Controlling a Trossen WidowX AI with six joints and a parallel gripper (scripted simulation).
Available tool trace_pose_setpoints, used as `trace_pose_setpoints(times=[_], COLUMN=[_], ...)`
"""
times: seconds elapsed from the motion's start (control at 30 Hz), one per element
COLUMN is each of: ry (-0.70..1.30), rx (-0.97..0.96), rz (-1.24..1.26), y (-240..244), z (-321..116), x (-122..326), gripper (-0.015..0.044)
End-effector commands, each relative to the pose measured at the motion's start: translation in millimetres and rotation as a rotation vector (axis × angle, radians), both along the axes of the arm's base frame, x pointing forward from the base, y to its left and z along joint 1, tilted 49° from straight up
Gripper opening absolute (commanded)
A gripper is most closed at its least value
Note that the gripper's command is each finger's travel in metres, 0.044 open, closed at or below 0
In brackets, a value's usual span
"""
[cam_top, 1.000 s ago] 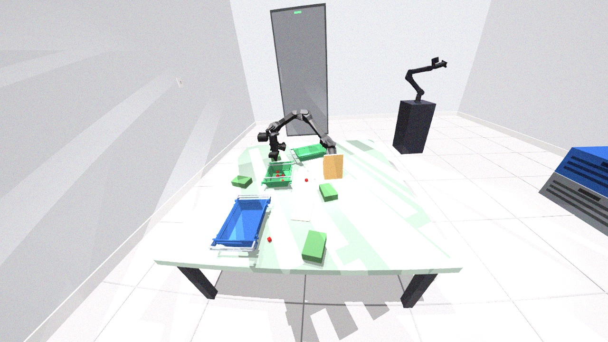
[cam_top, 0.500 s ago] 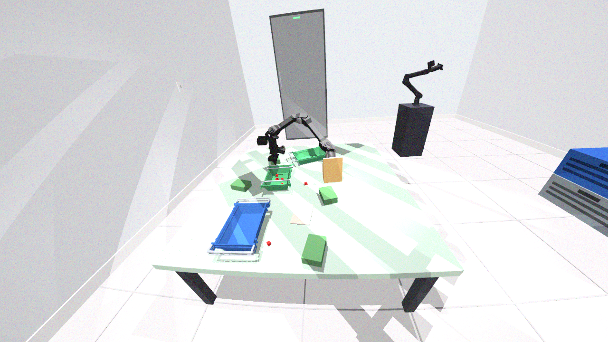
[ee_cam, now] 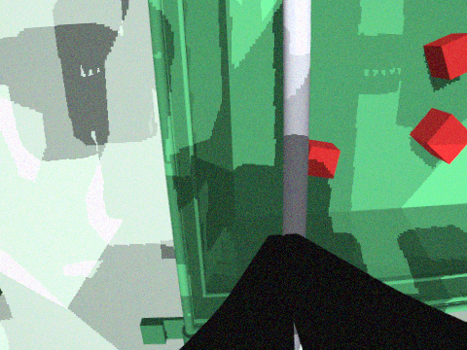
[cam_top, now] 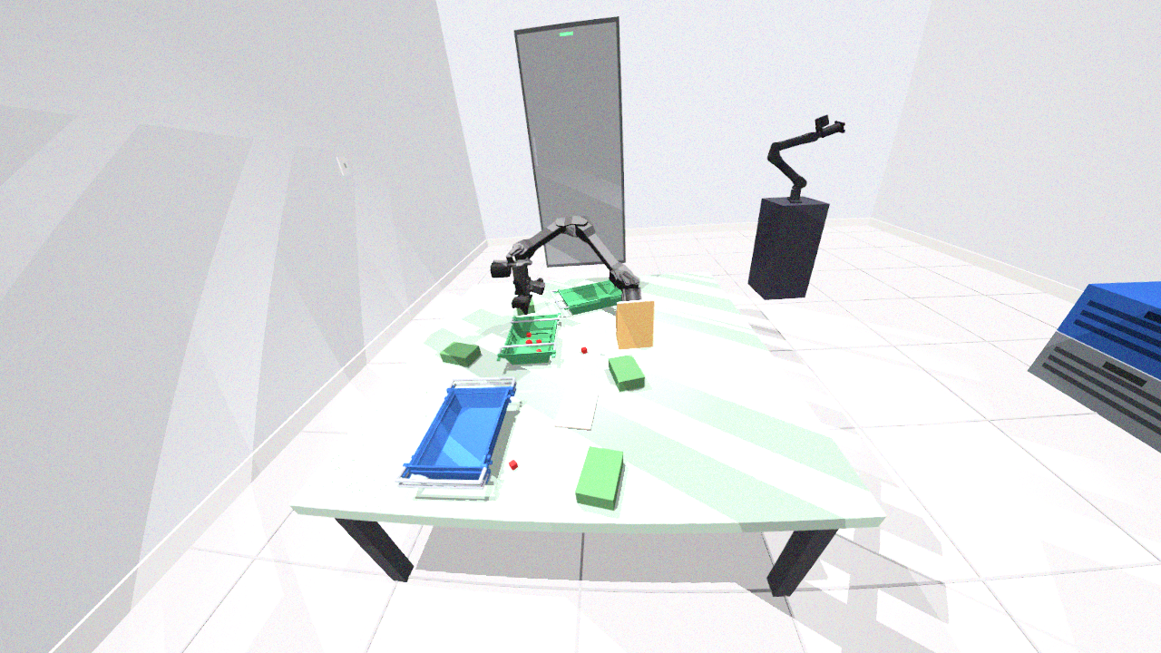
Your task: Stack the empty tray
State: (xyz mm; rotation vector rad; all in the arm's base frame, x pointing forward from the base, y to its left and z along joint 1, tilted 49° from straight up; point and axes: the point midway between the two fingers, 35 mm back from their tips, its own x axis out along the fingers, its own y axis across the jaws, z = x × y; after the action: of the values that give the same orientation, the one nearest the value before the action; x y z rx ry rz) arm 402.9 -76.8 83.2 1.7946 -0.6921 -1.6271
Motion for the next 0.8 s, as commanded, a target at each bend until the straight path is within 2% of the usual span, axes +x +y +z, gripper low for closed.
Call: trace_pose_setpoints(times=[0.0, 0.13, 0.4, 0.67, 0.7, 0.77], ry=[0.000, 0.000, 0.010, 0.444, 0.503, 0.622], rx=[0.000, 0.000, -0.001, -0.042, -0.048, -0.060], rz=[0.000, 0.000, 0.008, 0.396, 0.450, 0.559], y=[0.1, 0.1, -1.0, -39.2, -43.9, -52.9], z=[0.0, 0.0, 1.0, 41.1, 45.9, 55.0], x=[0.0, 0.0, -0.8, -40.2, -46.3, -59.0], gripper=[0.0000, 0.0000, 0.0210, 0.0420, 0.0440, 0.0440])
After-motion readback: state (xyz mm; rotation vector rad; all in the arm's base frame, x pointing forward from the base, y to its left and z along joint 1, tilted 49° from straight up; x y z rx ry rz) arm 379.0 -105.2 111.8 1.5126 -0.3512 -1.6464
